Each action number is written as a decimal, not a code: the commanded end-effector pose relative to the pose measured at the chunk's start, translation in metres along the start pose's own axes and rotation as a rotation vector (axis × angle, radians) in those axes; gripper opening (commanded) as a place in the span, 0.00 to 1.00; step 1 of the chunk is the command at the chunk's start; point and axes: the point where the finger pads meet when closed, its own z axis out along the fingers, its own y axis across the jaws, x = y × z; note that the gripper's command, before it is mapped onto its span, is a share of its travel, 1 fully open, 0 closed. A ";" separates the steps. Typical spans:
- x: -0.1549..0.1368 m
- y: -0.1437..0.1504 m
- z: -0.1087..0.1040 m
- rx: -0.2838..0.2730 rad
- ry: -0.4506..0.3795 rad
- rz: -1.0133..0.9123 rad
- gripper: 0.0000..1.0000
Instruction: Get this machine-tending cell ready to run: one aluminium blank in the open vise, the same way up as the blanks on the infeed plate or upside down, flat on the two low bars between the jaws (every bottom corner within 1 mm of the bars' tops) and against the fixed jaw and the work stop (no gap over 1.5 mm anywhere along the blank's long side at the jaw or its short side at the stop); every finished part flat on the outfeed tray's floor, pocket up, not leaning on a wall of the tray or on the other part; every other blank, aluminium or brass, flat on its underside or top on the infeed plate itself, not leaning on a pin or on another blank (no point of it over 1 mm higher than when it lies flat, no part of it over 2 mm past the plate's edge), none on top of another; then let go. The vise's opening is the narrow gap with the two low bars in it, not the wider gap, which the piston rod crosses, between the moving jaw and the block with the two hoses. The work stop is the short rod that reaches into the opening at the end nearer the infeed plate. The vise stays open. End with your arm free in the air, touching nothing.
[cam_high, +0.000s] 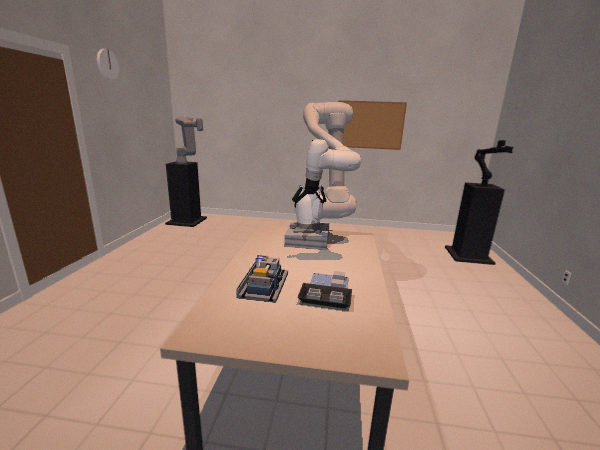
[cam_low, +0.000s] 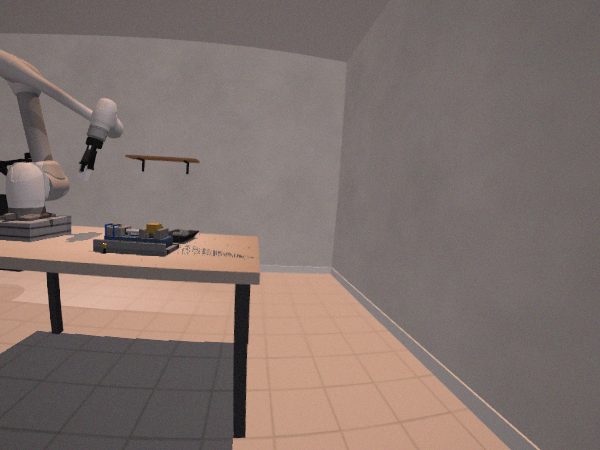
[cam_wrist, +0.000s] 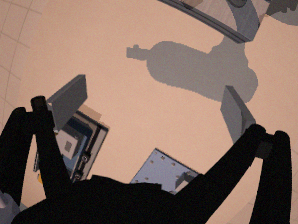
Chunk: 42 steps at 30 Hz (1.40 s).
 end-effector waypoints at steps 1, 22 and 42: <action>0.000 0.000 0.000 0.000 0.000 0.000 1.00; -0.044 -0.004 -0.008 -0.005 -0.026 0.048 1.00; -0.263 -0.011 -0.017 -0.051 -0.143 0.284 1.00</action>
